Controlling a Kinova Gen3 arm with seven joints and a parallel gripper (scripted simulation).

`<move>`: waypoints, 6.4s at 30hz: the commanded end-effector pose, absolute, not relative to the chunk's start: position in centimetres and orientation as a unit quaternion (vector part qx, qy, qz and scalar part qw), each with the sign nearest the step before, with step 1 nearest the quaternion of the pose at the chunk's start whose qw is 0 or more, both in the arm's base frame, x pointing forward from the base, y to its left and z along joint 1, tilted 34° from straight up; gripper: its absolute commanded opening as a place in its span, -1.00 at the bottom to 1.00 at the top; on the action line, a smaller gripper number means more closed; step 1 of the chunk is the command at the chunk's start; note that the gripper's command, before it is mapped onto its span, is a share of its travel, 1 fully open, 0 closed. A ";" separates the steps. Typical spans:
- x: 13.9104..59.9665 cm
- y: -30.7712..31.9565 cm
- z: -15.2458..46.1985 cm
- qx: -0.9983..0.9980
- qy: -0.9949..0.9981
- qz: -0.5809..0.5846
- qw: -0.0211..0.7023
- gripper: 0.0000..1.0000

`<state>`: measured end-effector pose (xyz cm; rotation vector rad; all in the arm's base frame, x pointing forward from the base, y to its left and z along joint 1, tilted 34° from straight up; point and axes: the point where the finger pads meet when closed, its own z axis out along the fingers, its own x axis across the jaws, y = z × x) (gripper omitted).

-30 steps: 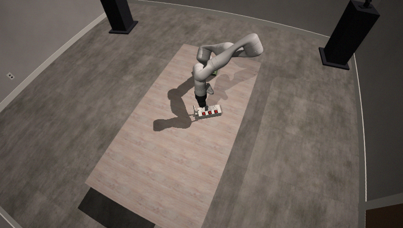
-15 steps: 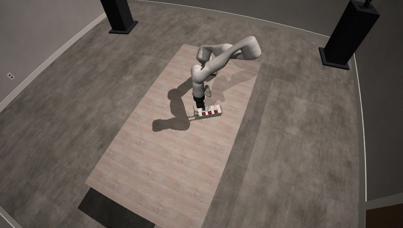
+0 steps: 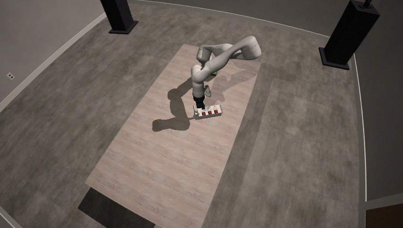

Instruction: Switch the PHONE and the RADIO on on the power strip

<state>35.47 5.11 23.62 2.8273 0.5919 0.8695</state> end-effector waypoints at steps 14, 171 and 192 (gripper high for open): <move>35.5 5.1 23.6 0.935 0.196 0.288 0.062 -1.00; 38.5 5.2 19.3 0.935 0.196 0.288 0.063 -1.00; 38.5 5.2 19.3 0.935 0.196 0.288 0.063 -1.00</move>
